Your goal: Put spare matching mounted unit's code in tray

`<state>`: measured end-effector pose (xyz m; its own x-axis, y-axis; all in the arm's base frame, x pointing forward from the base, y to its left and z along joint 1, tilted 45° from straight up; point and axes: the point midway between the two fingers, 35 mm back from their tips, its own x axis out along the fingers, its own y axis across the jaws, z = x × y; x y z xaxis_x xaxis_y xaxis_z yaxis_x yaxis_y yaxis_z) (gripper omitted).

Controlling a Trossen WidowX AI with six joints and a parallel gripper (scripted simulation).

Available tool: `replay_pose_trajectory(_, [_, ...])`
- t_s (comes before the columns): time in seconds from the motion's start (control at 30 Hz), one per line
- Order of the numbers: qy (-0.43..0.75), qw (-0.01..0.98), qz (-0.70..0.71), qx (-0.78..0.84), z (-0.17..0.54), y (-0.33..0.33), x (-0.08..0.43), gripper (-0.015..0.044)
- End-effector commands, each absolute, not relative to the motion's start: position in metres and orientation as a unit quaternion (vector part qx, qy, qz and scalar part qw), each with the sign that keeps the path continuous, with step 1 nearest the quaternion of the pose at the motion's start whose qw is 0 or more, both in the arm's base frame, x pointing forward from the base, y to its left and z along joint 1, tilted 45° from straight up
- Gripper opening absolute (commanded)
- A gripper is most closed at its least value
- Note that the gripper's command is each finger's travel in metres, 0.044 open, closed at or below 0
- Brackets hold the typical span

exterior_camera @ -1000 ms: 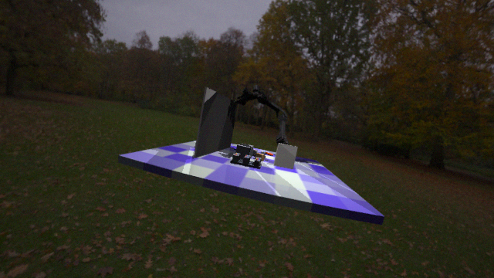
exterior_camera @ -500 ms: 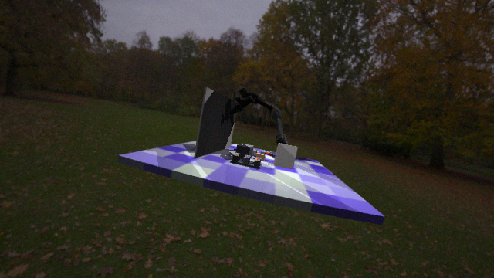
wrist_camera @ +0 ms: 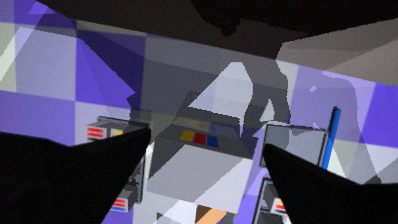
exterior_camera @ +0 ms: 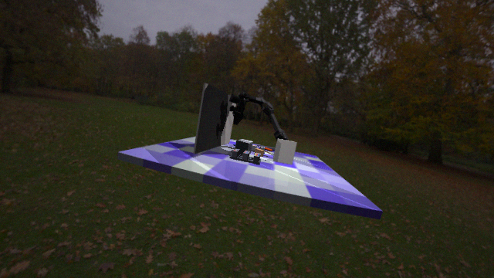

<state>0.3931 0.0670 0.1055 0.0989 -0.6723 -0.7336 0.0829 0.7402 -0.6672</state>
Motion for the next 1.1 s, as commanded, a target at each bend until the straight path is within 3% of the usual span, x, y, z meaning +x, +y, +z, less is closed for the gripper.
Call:
replay_pose_trajectory(0.0, [0.638, 0.668, -0.321, -0.209, 0.097, 0.058, 0.379, 0.0440])
replay_pose_trajectory(0.7, [0.639, 0.668, -0.317, -0.213, 0.095, 0.060, 0.379, 0.0440])
replay_pose_trajectory(1.07, [0.713, 0.538, -0.023, -0.449, -0.020, 0.159, 0.303, 0.0440])
